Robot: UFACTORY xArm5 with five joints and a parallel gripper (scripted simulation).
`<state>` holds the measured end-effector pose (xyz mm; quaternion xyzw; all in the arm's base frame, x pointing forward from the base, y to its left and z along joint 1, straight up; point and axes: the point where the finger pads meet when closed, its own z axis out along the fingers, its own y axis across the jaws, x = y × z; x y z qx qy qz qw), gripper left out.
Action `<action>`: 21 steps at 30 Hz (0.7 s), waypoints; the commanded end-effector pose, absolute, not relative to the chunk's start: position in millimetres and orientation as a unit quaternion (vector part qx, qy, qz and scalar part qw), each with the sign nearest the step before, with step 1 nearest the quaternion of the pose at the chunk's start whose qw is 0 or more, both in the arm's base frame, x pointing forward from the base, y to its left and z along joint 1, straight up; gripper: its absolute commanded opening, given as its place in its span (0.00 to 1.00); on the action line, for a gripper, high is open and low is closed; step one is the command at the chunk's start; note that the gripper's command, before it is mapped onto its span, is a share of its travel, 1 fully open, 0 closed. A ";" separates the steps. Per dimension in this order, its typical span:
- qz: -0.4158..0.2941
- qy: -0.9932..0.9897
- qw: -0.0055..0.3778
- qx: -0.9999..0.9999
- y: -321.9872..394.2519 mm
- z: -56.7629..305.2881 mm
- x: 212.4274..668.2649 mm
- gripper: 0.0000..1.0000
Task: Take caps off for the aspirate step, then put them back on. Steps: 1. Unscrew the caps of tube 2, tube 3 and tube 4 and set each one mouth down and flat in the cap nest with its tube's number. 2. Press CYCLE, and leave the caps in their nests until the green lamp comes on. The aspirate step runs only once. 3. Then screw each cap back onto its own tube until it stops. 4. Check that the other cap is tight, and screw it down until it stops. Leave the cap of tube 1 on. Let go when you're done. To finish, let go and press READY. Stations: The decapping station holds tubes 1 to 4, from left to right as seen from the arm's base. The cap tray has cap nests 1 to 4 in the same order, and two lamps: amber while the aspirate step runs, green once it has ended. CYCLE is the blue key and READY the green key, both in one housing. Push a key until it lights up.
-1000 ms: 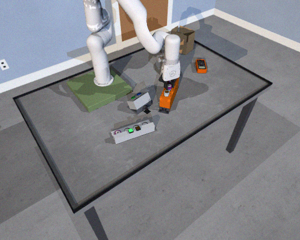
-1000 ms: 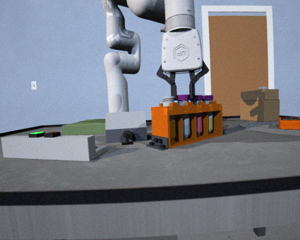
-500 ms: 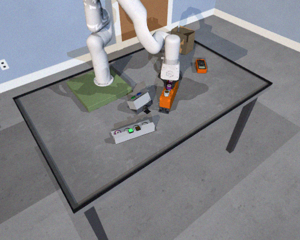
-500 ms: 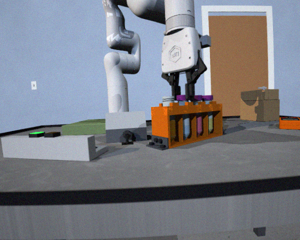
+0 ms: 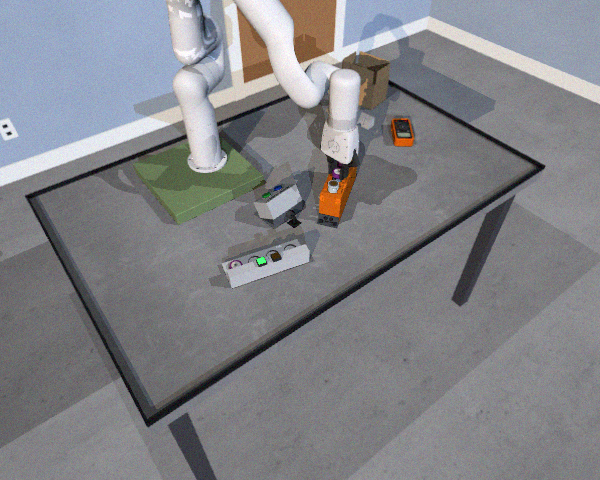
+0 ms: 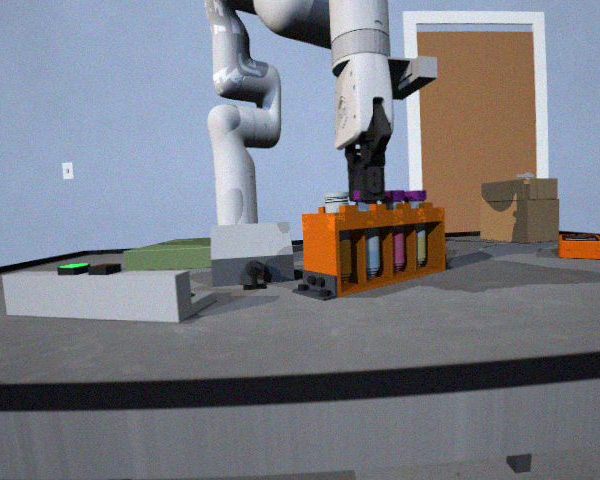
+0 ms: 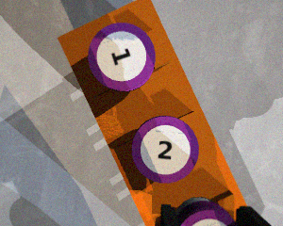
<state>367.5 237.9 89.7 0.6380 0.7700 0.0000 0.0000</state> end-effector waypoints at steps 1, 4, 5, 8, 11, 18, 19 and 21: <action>0.002 0.705 0.000 0.710 238.5 90.3 368.3 0.00; 0.002 0.653 -0.001 0.758 238.5 90.2 368.3 0.00; 0.002 0.653 -0.001 0.758 238.5 90.2 368.3 0.00; 0.002 0.653 -0.001 0.758 238.5 90.2 368.3 0.00; 0.002 0.653 -0.001 0.758 238.5 90.2 368.3 0.00; 0.002 0.653 -0.001 0.758 238.5 90.2 368.3 0.46; 0.002 0.653 -0.001 0.758 238.5 90.2 368.3 0.46; 0.002 0.653 -0.001 0.758 238.5 90.2 368.3 0.46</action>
